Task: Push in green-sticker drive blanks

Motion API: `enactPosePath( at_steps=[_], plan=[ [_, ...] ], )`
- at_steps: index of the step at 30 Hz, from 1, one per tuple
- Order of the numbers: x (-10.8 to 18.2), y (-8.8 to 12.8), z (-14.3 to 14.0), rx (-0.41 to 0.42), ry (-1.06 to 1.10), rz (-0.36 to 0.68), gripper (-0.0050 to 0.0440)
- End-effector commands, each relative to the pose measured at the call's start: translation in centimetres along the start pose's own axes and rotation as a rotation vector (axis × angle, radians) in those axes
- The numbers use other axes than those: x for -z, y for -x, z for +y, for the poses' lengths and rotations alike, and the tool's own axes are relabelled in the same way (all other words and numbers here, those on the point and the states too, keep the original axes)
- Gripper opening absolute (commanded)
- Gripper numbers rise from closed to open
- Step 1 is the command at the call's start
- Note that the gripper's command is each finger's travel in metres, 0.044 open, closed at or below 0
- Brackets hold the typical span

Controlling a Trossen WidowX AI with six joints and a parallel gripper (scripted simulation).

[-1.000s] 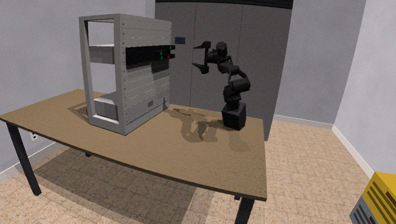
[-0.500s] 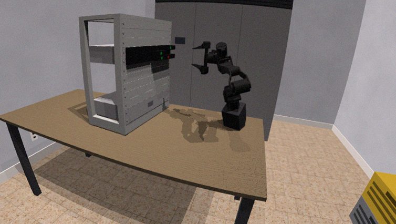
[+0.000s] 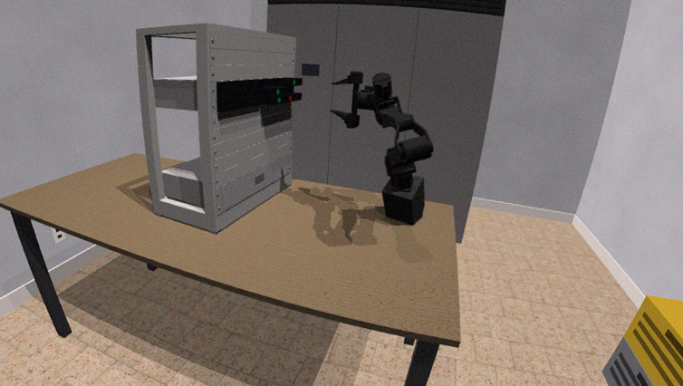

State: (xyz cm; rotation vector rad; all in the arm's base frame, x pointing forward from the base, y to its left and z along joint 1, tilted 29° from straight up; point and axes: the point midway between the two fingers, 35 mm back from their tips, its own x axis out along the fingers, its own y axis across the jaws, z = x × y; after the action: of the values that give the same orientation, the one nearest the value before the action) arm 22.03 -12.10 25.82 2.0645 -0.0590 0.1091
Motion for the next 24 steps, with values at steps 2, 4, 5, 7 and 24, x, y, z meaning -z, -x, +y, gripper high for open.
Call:
enactPosePath(
  at_steps=[2,4,5,7,24],
  plan=[
    [0.19,-0.04,0.24,-0.001,0.006,0.007,0.044],
    [0.19,-0.04,0.24,-0.001,0.006,0.007,0.044],
    [0.19,-0.04,0.24,-0.001,0.006,0.007,0.044],
    [0.19,-0.04,0.24,-0.001,0.006,0.007,0.044],
    [0.55,-0.68,0.11,-0.002,0.005,0.008,0.044]
  ],
)
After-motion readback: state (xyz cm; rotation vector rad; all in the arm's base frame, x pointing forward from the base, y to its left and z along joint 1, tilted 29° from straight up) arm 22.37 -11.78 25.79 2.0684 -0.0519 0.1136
